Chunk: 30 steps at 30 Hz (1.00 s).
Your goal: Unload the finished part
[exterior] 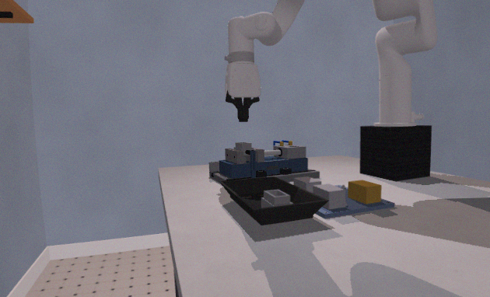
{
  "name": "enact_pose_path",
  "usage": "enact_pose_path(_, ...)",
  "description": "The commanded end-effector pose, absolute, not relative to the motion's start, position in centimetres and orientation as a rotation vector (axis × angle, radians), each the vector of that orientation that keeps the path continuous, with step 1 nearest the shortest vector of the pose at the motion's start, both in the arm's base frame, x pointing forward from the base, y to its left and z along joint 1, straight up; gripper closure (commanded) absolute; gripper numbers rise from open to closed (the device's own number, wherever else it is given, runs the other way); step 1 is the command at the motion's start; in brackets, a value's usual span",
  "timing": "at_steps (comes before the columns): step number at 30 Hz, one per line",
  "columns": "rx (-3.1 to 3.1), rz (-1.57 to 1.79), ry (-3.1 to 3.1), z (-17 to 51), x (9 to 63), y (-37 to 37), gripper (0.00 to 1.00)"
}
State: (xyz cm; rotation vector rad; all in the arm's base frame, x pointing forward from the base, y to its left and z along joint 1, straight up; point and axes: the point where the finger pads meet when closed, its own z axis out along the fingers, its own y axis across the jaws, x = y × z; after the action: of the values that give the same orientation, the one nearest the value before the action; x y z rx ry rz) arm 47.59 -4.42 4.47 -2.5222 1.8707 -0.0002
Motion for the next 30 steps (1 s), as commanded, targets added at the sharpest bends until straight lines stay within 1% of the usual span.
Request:
enact_pose_path(1,-2.52,-0.005,1.87,4.62,47.74,-4.44,1.0)
enact_pose_path(7,-2.52,-0.005,1.87,4.62,47.74,-4.44,1.0)
enact_pose_path(8,-2.52,-0.005,1.87,4.62,47.74,-4.44,0.31)
enact_pose_path(30,-2.52,-0.005,1.87,4.62,47.74,-4.44,0.31)
